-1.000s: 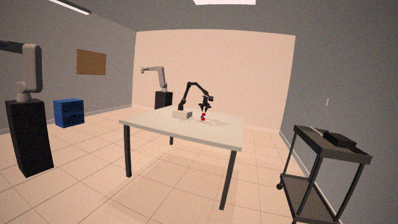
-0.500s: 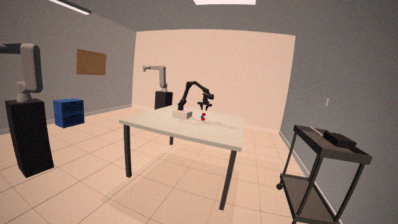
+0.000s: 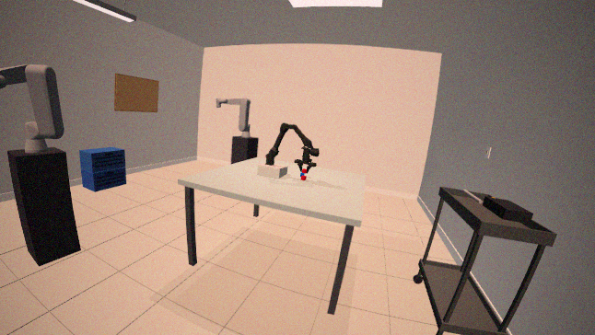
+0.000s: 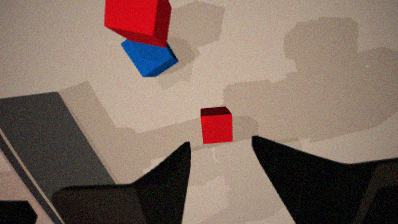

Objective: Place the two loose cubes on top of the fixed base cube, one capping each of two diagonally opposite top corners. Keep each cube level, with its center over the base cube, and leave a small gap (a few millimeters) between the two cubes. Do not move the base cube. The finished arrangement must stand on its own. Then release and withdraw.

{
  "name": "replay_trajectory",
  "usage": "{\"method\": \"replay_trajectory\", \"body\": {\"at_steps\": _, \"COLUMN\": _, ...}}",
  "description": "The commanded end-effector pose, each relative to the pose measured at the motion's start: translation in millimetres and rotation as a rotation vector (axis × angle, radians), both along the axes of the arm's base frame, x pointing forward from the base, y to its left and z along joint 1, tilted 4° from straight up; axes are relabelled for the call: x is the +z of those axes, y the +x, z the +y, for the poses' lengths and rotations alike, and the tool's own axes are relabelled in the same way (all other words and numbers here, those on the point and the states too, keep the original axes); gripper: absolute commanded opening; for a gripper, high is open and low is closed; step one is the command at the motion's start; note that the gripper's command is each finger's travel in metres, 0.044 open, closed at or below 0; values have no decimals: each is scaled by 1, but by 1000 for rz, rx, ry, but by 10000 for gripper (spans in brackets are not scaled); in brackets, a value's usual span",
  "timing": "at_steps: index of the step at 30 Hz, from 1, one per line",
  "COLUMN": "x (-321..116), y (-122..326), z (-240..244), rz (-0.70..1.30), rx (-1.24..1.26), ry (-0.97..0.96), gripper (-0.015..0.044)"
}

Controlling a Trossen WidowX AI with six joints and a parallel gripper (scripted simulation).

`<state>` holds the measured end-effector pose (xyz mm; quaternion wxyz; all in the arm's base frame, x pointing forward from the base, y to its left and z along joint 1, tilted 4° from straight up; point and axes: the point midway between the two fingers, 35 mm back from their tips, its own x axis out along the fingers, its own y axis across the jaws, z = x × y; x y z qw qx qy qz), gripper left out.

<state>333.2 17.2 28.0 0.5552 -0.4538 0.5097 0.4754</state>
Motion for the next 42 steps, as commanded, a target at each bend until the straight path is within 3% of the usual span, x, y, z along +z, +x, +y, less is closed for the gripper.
{"method": "replay_trajectory", "body": {"at_steps": 1, "x": -10, "y": 0, "z": 1, "rz": -3, "rx": -1, "ry": 1, "gripper": 265}}
{"method": "replay_trajectory", "body": {"at_steps": 28, "x": -46, "y": 1, "z": 3, "rz": -3, "rx": -1, "ry": 1, "gripper": 265}}
{"method": "replay_trajectory", "body": {"at_steps": 34, "x": -46, "y": 1, "z": 3, "rz": -3, "rx": -1, "ry": 1, "gripper": 107}}
{"method": "replay_trajectory", "body": {"at_steps": 42, "x": -36, "y": 3, "z": 3, "rz": -3, "rx": -1, "ry": 1, "gripper": 105}}
